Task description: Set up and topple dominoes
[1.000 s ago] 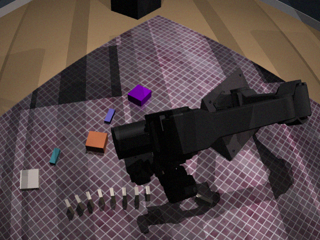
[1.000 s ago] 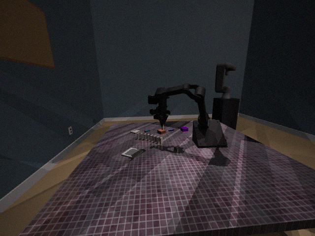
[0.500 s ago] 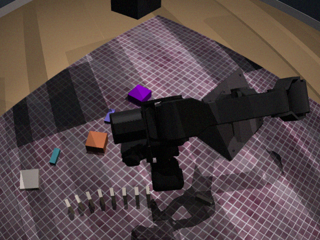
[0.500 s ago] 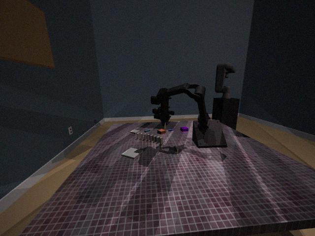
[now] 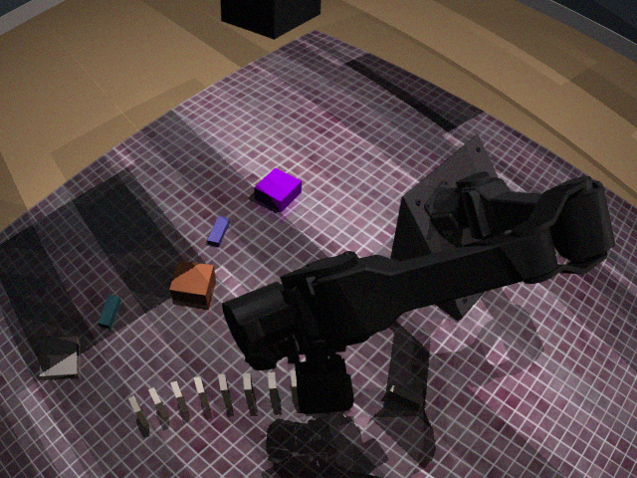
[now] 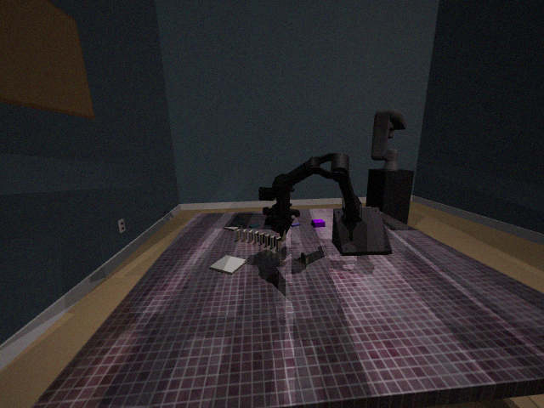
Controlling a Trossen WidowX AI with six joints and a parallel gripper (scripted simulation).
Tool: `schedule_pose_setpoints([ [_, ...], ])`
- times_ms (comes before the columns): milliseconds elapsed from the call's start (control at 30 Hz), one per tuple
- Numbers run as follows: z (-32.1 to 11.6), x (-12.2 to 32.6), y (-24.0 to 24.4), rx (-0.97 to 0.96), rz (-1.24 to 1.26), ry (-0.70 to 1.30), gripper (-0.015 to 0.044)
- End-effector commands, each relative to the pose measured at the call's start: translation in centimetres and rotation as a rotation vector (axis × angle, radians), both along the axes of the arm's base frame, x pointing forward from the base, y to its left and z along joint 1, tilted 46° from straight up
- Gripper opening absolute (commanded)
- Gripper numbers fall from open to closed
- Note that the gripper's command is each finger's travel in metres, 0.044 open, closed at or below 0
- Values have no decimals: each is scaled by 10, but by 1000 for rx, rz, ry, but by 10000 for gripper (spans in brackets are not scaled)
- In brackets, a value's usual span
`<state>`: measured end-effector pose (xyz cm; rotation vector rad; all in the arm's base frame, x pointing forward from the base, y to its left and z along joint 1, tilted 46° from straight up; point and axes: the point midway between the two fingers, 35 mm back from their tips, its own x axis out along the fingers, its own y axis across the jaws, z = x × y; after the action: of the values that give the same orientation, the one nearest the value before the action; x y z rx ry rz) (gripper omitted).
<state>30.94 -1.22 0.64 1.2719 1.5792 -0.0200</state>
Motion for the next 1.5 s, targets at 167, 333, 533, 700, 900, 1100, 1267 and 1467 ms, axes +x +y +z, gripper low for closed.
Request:
schedule_pose_setpoints([
  [167, -25, -2, 33, 19, -1, 4, 107],
  [333, -25, -2, 33, 19, -1, 4, 107],
  [533, -25, -2, 33, 19, -1, 4, 107],
  [700, -25, -2, 33, 19, -1, 4, 238],
  [900, -25, -2, 33, 19, -1, 4, 396],
  [1100, -18, -1, 24, 14, -2, 4, 440],
  [1267, 35, -8, -36, 2, 0, 5, 440],
  [1467, 64, -18, -60, 8, 4, 5, 440],
])
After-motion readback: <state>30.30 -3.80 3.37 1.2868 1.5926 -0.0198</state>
